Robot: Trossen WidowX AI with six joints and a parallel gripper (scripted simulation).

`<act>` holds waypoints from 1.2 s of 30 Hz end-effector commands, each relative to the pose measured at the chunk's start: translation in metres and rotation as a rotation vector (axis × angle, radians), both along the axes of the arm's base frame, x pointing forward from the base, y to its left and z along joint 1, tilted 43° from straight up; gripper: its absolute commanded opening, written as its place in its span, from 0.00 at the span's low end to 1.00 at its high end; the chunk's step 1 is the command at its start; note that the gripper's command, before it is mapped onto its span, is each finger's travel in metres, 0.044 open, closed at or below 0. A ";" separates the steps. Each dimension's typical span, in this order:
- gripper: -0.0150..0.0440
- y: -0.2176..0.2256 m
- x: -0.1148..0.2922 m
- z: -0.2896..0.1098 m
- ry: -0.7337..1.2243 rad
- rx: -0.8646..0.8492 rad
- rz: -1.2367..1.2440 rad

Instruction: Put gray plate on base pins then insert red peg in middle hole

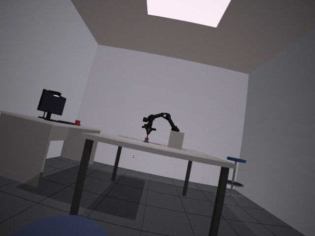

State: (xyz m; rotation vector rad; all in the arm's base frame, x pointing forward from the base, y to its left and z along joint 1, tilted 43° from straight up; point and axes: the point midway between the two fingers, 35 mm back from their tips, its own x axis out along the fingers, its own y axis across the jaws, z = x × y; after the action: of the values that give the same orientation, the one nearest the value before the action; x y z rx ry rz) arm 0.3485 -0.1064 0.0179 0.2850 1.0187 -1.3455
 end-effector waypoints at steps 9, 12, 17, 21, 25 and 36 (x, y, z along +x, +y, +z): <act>0.25 -0.003 0.000 -0.001 0.000 0.000 0.000; 0.25 -0.002 0.000 -0.001 0.000 0.000 0.000; 0.25 -0.002 0.000 0.000 -0.002 0.000 -0.001; 0.25 -0.002 0.000 0.000 -0.002 0.000 -0.001; 0.43 -0.002 0.000 0.000 -0.002 0.000 -0.001; 0.51 -0.002 0.000 0.000 -0.002 0.000 -0.001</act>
State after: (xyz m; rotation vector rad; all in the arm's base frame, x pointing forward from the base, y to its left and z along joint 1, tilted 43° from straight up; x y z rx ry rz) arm 0.3487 -0.1082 0.0173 0.2875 1.0171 -1.3454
